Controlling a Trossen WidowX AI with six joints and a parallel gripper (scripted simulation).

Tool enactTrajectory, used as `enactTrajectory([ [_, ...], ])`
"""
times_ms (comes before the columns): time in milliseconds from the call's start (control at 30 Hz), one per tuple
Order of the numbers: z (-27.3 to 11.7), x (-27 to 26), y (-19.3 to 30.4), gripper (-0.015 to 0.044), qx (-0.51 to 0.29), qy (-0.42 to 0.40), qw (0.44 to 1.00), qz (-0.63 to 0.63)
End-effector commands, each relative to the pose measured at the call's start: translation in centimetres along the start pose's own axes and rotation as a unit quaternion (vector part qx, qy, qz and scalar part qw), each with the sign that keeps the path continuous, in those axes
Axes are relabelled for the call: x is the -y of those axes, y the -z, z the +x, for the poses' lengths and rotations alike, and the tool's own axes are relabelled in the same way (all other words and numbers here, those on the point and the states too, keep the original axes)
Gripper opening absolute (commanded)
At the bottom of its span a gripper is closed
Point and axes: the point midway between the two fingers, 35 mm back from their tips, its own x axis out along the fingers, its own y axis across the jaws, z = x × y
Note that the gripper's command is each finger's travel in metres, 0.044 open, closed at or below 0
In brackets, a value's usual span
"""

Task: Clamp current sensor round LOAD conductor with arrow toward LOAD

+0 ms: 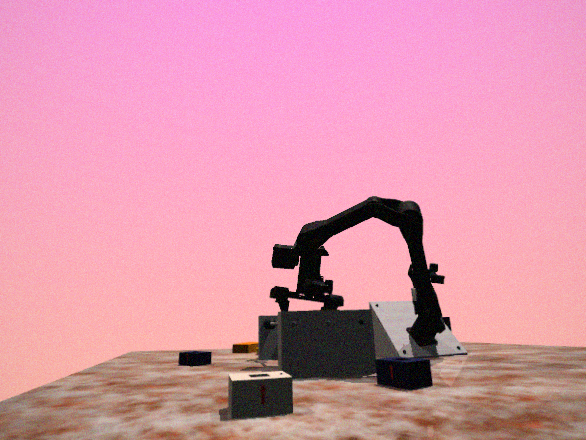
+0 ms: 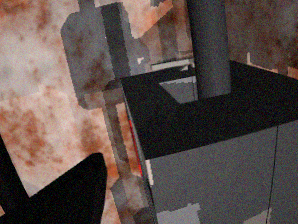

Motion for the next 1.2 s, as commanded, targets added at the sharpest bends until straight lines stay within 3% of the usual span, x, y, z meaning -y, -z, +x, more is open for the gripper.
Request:
enactTrajectory([
  [0,0.0,0.0,0.0,0.044,0.0,-0.001,1.0,0.0],
  [200,-0.3,0.0,0.0,0.044,0.0,0.001,1.0,0.0],
  [433,-9.9,-1.2,-0.5,0.044,0.0,0.056,0.998,0.001],
  [1167,-10.1,-1.3,-0.6,0.044,0.0,0.057,0.998,0.001],
])
